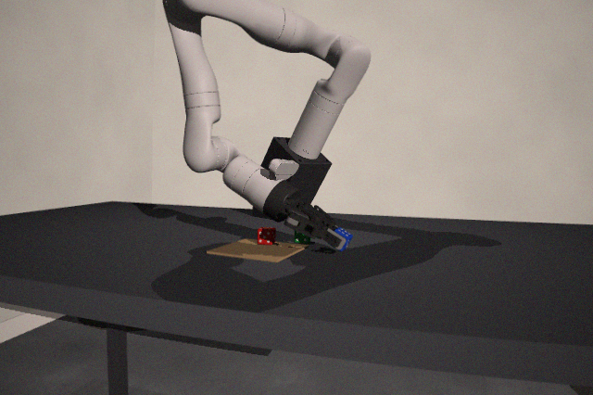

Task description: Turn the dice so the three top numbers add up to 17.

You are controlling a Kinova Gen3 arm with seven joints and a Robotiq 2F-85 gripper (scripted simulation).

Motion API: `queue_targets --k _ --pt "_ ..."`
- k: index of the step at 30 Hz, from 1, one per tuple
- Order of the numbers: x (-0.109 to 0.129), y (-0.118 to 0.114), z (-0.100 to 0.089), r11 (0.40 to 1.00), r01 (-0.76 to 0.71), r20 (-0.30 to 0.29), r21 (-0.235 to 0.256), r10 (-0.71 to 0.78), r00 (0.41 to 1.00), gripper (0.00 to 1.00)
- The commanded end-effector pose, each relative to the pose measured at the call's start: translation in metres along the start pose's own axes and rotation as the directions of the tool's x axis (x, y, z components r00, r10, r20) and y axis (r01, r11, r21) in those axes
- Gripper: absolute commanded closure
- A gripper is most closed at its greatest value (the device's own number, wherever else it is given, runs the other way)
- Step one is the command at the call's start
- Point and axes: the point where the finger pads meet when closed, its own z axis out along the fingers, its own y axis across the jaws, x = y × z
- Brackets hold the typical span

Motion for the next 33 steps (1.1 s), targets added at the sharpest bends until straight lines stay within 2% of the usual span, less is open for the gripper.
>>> queue_targets --k 1,33 --pt "-0.0005 0.0001 0.0004 1.0 0.0 -0.001 0.0 0.0 1.0 0.74" --pt "-0.0078 0.0001 0.0043 1.0 0.0 -0.001 0.0 0.0 1.0 0.74"
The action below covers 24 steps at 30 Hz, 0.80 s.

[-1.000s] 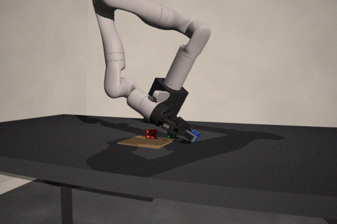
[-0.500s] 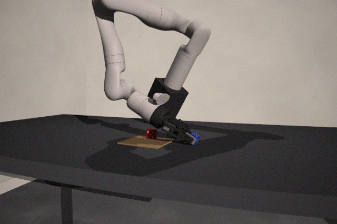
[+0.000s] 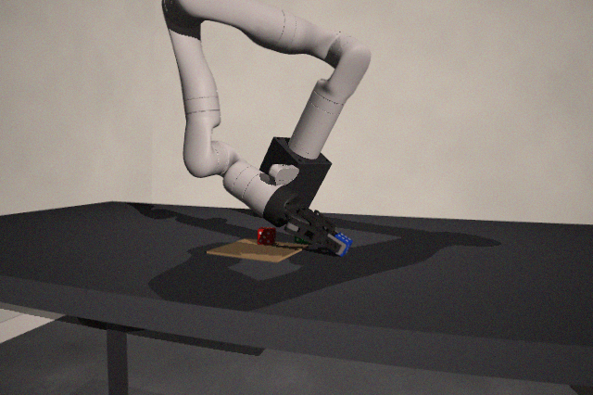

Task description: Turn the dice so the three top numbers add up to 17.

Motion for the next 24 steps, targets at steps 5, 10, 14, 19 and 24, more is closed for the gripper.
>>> queue_targets --k 5,10,14,19,24 --pt "0.0004 0.0005 -0.0003 1.0 0.001 0.0 -0.001 -0.001 1.0 0.74" --pt "0.0004 0.0005 -0.0003 1.0 0.001 0.0 -0.001 -0.001 1.0 0.74" --pt "0.0004 0.0005 -0.0003 1.0 0.001 0.0 -0.001 -0.001 1.0 0.74" --pt "0.0004 0.0005 -0.0003 1.0 0.001 0.0 -0.001 -0.001 1.0 0.74" --pt "0.0004 0.0005 -0.0003 1.0 0.001 0.0 -0.001 -0.001 1.0 0.7"
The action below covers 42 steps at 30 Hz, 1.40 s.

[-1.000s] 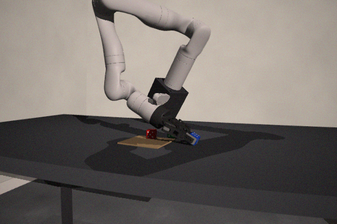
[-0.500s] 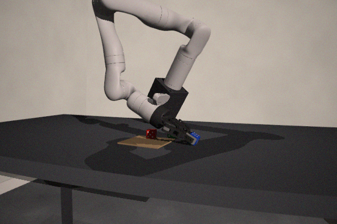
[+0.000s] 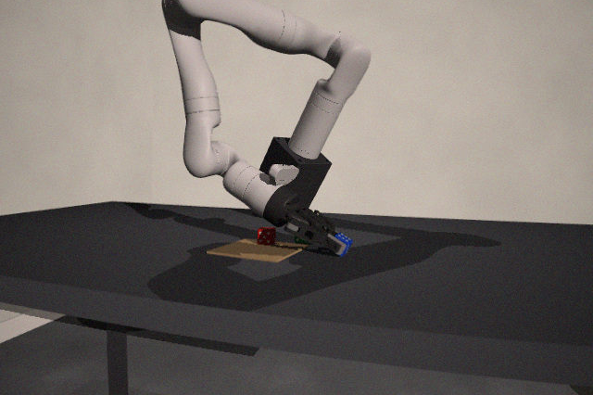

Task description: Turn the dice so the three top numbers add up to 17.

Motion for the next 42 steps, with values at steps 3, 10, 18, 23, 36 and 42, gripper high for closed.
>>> queue_targets --k 3,10,18,23,36,42 --pt "0.0004 0.0005 -0.0003 1.0 0.001 0.0 -0.001 -0.001 1.0 0.66" --pt "0.0004 0.0005 -0.0003 1.0 0.001 0.0 -0.001 -0.001 1.0 0.58" --pt "0.0004 0.0005 -0.0003 1.0 0.001 0.0 -0.001 -0.001 1.0 0.54" --pt "0.0004 0.0005 -0.0003 1.0 0.001 0.0 -0.001 -0.001 1.0 0.54" --pt "0.0004 0.0005 -0.0003 1.0 0.001 0.0 -0.001 -0.001 1.0 0.54" --pt "0.0004 0.0005 -0.0003 1.0 0.001 0.0 -0.001 -0.001 1.0 0.54"
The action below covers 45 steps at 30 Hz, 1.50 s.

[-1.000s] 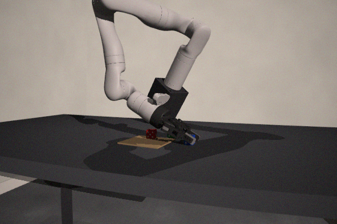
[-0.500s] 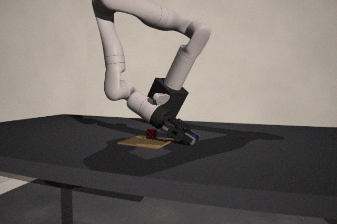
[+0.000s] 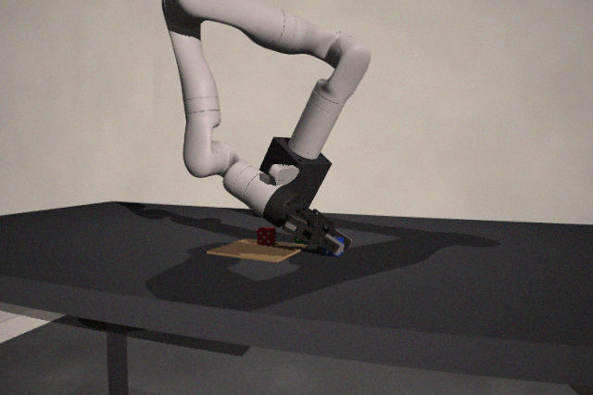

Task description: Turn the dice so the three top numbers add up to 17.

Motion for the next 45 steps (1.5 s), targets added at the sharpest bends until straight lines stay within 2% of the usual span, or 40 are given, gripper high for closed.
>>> queue_targets --k 1,20,34,45 --pt "0.0 0.0 0.0 1.0 0.001 0.0 -0.001 -0.001 1.0 0.54" --pt "0.0 0.0 -0.004 1.0 0.001 0.0 -0.001 -0.001 1.0 0.54" --pt "0.0 0.0 -0.047 1.0 0.001 0.0 -0.001 -0.001 1.0 0.54" --pt "0.002 0.0 -0.051 1.0 0.001 0.0 -0.001 -0.001 1.0 0.54"
